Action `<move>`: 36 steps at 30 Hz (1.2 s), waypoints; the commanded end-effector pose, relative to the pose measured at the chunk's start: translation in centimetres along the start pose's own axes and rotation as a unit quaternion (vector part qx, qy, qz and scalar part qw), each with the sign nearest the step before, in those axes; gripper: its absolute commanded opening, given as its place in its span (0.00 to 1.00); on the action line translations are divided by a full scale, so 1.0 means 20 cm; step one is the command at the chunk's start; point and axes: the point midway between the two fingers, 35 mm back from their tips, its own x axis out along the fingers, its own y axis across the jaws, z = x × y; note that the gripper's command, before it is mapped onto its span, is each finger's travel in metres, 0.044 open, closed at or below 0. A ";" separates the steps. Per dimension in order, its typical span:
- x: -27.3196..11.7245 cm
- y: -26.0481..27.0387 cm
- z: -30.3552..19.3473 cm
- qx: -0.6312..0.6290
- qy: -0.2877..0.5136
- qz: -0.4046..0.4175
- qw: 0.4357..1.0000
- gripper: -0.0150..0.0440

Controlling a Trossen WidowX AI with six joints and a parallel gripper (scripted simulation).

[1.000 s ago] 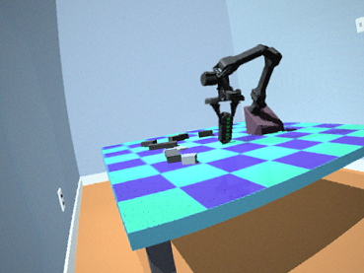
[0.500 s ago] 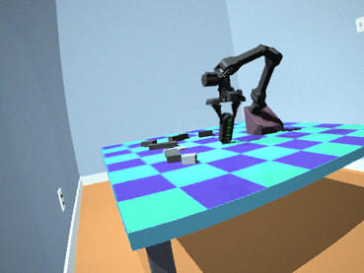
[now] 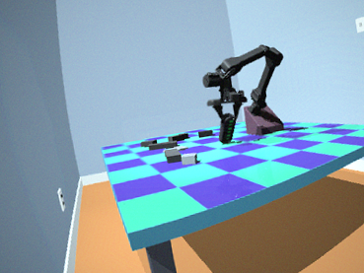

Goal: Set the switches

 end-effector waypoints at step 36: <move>0.11 0.01 0.13 0.001 0.002 0.006 1.000 0.83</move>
